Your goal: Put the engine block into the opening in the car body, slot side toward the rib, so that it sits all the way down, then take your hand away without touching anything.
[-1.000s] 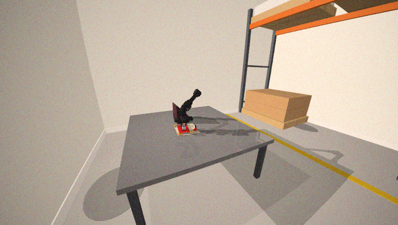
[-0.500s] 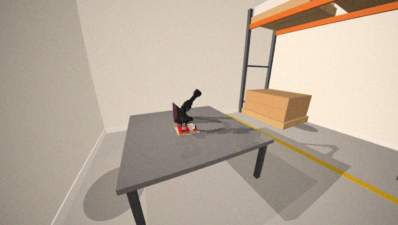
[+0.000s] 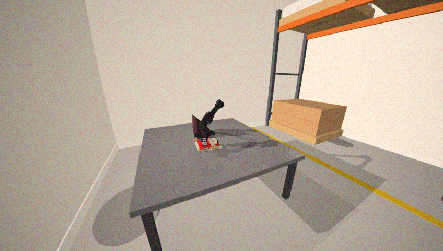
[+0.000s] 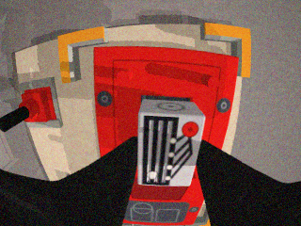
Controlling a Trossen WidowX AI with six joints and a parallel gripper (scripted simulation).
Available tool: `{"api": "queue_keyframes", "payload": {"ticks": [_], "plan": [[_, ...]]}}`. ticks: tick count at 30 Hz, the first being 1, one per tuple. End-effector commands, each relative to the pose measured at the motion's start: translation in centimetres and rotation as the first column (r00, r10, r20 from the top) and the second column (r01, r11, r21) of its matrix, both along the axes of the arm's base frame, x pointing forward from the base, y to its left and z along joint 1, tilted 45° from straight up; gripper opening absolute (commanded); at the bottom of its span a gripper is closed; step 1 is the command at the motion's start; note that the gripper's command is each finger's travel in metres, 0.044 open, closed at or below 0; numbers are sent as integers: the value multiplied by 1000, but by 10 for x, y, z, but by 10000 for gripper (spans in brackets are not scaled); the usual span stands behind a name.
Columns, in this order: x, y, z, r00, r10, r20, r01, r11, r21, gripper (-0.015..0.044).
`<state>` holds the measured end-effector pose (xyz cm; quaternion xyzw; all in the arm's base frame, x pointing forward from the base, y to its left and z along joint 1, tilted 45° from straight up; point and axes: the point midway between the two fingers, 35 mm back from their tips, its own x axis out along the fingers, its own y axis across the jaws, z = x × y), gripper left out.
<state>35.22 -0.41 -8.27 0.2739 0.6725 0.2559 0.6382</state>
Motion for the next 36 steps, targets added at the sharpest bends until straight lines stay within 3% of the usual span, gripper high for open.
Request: {"api": "queue_keyframes", "payload": {"ticks": [1, 36], "plan": [[-1, 2, -2, 1000, -5, -9, 5, 1000, 5, 159], [-2, 7, -8, 1000, -6, -9, 6, 1000, 5, 159]]}}
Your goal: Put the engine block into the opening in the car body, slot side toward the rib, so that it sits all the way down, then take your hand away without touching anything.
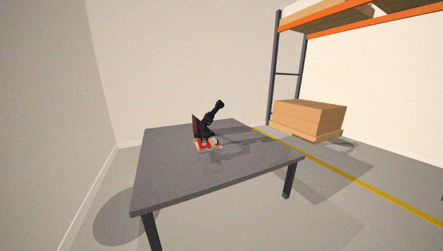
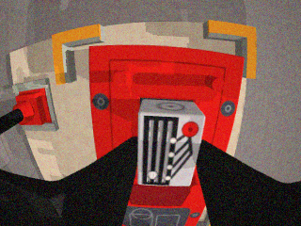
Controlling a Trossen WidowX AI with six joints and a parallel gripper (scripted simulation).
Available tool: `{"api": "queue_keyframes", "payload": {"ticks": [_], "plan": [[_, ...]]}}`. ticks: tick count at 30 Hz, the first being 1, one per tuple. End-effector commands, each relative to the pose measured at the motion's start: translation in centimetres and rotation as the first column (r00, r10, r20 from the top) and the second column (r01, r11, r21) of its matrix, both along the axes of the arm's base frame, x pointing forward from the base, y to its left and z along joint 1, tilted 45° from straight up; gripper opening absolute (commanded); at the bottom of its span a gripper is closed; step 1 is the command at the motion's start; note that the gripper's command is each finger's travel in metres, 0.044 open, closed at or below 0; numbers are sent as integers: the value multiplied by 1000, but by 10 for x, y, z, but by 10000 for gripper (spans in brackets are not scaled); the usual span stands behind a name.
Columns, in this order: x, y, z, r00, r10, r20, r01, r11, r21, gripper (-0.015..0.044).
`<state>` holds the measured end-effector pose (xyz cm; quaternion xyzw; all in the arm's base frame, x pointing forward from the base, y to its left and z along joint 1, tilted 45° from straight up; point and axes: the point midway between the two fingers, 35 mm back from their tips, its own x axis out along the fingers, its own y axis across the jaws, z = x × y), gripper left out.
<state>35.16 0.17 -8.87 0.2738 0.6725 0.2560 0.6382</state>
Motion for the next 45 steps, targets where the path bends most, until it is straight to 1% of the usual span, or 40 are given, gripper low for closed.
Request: {"api": "queue_keyframes", "payload": {"ticks": [1, 6, 16, 17, 28, 31, 35, 45], "plan": [[-1, 2, -2, 1000, -6, -9, 6, 1000, 5, 159], [-1, 3, -3, 1000, -6, -9, 6, 1000, 6, 159], [0, 1, -1, 1000, 0, 0, 0, 1000, 0, 422], [0, 1, -1, 1000, 0, 0, 0, 1000, 0, 440], [0, 1, -1, 1000, 0, 0, 0, 1000, 0, 440], [-2, -8, 8, 1000, -6, -9, 6, 1000, 5, 440], [-2, -8, 8, 1000, -6, -9, 6, 1000, 5, 440], [-2, -8, 8, 1000, -6, -9, 6, 1000, 5, 177]]}}
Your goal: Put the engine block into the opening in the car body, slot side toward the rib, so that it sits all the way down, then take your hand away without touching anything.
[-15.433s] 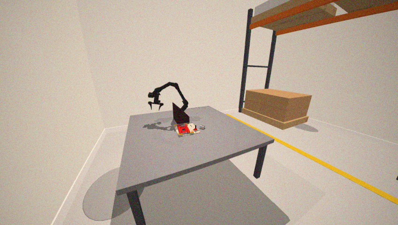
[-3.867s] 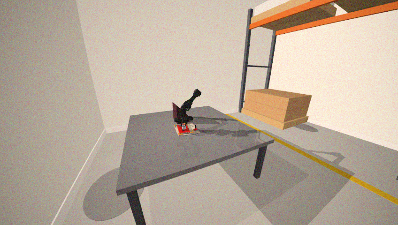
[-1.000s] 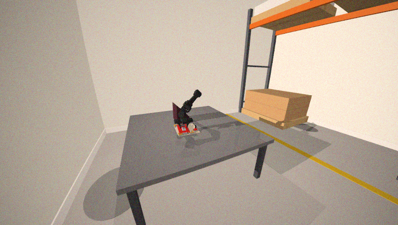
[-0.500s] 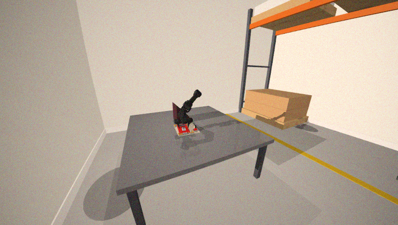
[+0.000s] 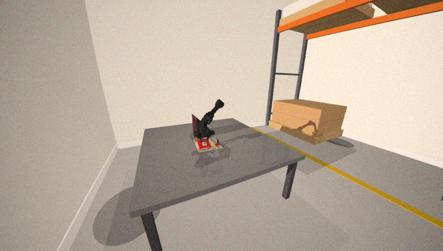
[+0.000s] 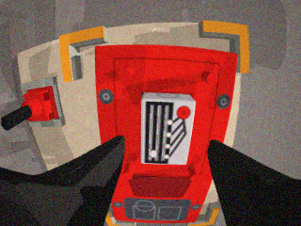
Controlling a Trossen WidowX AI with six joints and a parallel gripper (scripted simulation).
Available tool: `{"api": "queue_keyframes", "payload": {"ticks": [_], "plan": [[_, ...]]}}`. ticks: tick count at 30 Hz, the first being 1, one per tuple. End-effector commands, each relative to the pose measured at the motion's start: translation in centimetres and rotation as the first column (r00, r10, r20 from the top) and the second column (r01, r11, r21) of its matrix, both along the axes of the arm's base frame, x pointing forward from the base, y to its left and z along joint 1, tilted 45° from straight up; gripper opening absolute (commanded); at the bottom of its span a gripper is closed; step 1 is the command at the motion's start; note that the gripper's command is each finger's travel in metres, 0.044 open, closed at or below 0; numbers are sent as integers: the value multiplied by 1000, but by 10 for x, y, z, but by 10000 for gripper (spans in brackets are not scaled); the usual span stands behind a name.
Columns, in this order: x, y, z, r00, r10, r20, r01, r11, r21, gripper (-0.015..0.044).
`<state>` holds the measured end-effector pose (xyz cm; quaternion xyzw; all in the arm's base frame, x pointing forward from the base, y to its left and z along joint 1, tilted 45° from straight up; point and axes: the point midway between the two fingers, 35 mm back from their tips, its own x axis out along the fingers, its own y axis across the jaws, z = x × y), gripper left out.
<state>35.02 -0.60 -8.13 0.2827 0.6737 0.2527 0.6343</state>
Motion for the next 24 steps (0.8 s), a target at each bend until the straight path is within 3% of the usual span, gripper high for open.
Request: {"api": "queue_keyframes", "payload": {"ticks": [1, 7, 24], "plan": [[0, 0, 0, 1000, 8, 4, -8, 1000, -4, 151], [0, 0, 0, 1000, 8, 4, -8, 1000, -4, 0], [0, 0, 0, 1000, 8, 4, -8, 1000, -4, 0]]}}
